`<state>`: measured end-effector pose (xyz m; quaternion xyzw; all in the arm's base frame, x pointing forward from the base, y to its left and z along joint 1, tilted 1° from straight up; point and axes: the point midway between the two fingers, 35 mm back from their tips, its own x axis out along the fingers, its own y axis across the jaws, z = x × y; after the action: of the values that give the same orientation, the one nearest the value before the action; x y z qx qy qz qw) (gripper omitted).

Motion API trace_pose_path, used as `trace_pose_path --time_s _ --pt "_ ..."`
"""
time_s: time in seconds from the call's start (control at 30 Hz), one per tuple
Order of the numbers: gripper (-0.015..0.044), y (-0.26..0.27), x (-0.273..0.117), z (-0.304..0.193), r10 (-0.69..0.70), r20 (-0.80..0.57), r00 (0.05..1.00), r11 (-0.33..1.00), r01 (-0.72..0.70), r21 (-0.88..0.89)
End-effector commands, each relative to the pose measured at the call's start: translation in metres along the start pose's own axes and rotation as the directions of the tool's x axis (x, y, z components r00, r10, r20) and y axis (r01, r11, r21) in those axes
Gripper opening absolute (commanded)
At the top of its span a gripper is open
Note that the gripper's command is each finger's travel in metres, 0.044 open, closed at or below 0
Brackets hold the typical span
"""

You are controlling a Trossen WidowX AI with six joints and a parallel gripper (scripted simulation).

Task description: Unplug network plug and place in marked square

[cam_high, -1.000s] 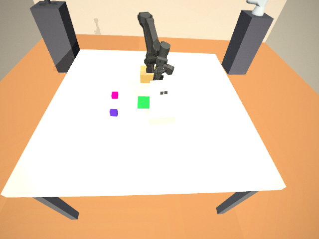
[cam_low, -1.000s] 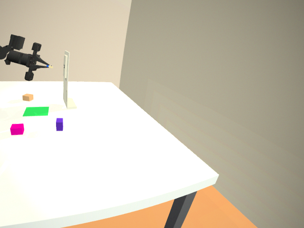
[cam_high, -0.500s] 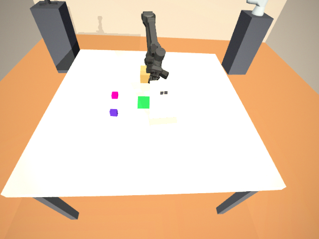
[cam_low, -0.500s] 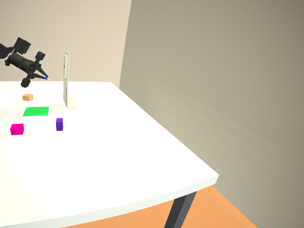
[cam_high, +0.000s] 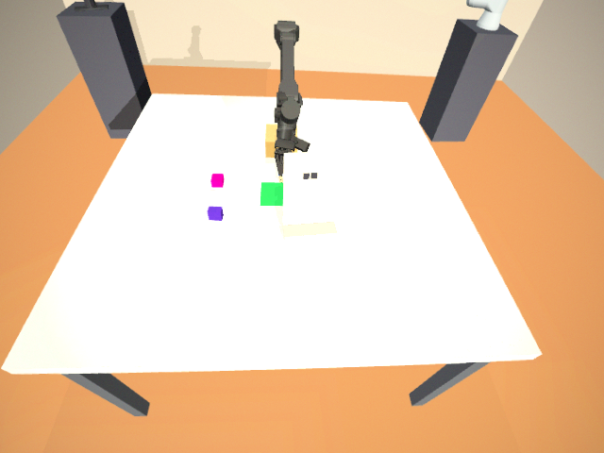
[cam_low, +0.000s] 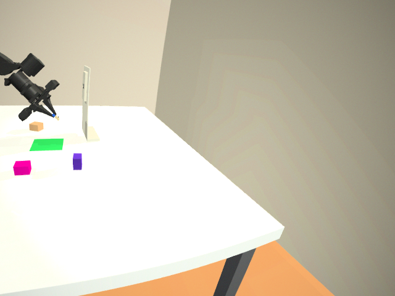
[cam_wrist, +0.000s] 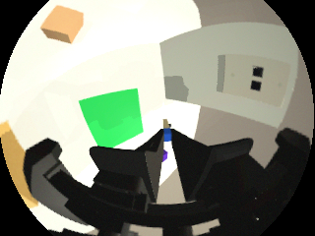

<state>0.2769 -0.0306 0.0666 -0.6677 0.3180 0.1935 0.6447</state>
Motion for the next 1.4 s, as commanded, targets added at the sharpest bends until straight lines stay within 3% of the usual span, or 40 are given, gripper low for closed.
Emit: trace_pose_path --time_s 0.0,0.27,1.37 --pt "0.0 0.01 0.002 -0.005 0.069 0.026 0.997 0.997 -0.07 0.016" --pt "0.0 0.033 0.001 -0.012 0.193 0.078 0.978 0.978 -0.198 0.067" --pt "0.0 0.053 0.024 -0.009 0.196 0.079 0.977 0.977 -0.201 0.068"
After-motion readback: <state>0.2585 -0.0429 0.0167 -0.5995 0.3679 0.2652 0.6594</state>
